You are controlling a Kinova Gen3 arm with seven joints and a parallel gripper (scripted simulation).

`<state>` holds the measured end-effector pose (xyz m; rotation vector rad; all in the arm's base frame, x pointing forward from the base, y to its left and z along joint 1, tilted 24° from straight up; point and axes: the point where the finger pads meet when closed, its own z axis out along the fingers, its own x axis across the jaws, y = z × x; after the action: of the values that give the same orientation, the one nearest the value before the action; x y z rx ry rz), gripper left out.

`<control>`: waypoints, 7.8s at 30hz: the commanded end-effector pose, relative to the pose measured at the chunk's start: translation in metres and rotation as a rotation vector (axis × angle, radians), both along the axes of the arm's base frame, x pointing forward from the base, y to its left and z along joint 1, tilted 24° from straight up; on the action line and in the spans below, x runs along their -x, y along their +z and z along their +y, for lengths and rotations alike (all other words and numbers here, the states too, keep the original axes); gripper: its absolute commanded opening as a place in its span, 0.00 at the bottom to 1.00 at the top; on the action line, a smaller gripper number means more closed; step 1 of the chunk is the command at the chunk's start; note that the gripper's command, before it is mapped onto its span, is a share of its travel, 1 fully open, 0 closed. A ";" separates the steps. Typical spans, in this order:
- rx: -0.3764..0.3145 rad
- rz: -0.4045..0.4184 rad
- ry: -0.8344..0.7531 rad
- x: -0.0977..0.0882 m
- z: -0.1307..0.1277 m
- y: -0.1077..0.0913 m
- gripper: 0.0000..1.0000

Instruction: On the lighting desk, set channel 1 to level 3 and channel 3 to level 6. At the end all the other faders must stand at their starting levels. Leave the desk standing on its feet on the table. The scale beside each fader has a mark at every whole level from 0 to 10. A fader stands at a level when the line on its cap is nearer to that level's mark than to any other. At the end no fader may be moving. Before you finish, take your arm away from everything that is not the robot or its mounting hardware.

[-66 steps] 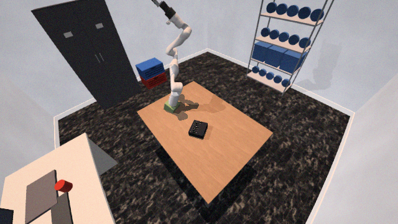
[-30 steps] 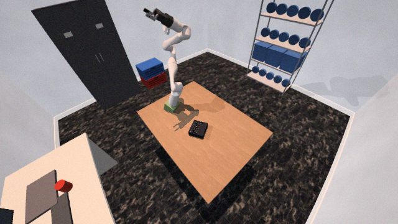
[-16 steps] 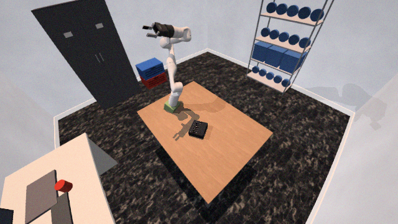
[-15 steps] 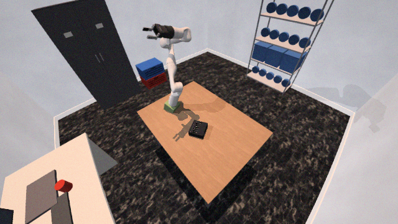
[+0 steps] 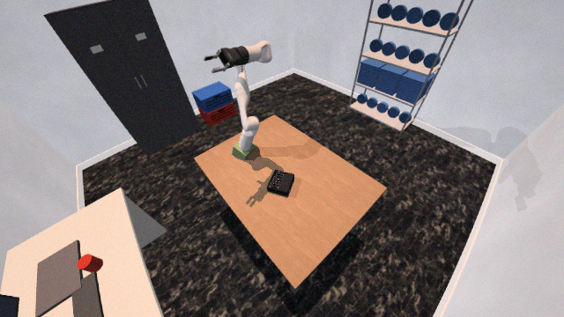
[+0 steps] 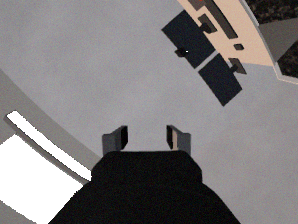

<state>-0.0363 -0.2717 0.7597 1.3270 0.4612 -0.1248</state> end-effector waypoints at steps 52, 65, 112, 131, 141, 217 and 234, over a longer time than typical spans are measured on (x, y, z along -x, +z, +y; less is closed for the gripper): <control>-0.161 0.219 0.190 -0.115 -0.011 -0.071 1.00; -0.188 0.252 0.221 -0.133 -0.010 -0.084 1.00; -0.299 0.378 0.344 -0.195 0.001 -0.139 1.00; -0.355 0.436 0.405 -0.222 0.010 -0.168 1.00; -0.384 0.464 0.435 -0.235 0.016 -0.182 1.00; -0.525 0.587 0.577 -0.288 0.050 -0.252 1.00; -0.581 0.629 0.629 -0.305 0.066 -0.278 1.00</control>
<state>0.2641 -0.2102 0.4857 1.6371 1.4900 0.1338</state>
